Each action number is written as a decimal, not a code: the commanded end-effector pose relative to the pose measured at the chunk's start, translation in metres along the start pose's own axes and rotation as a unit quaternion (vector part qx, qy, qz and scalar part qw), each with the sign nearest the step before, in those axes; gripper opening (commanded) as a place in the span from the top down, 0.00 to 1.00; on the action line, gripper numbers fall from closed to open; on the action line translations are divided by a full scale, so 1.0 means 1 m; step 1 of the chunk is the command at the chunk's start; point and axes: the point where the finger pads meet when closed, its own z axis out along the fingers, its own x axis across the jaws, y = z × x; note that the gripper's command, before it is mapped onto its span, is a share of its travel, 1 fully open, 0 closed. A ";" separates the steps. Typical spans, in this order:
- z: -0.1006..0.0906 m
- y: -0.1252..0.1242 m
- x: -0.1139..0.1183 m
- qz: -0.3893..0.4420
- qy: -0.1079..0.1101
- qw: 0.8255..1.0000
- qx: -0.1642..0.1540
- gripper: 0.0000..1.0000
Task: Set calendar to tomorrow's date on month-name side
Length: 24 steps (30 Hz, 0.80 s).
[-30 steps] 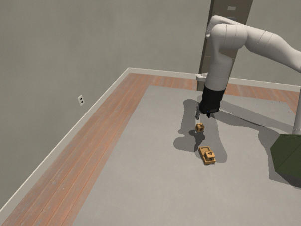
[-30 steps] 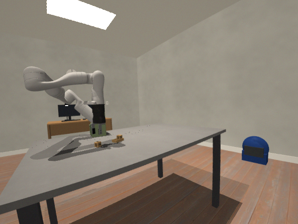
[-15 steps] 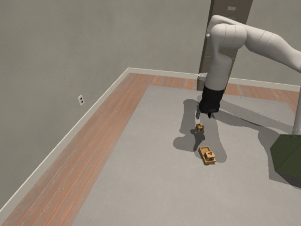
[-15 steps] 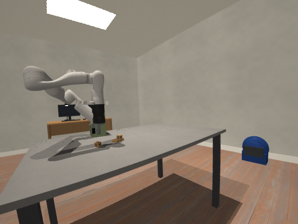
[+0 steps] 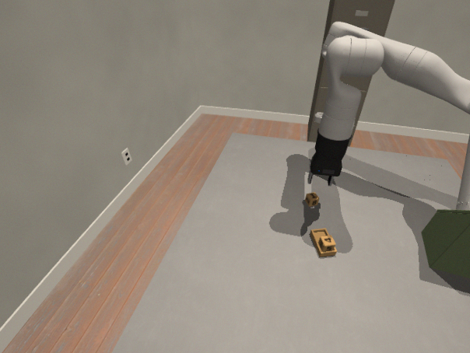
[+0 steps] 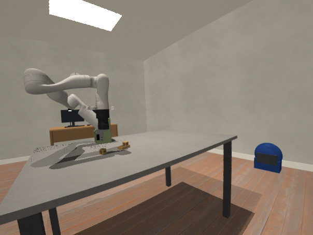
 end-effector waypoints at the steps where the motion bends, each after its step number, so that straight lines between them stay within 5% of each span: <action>1: -0.001 -0.002 0.000 0.028 -0.002 1.000 0.001 0.00; 13: -0.002 -0.004 0.006 0.182 -0.001 0.983 0.002 0.00; 24: -0.003 -0.005 0.012 0.374 -0.001 0.927 0.003 0.00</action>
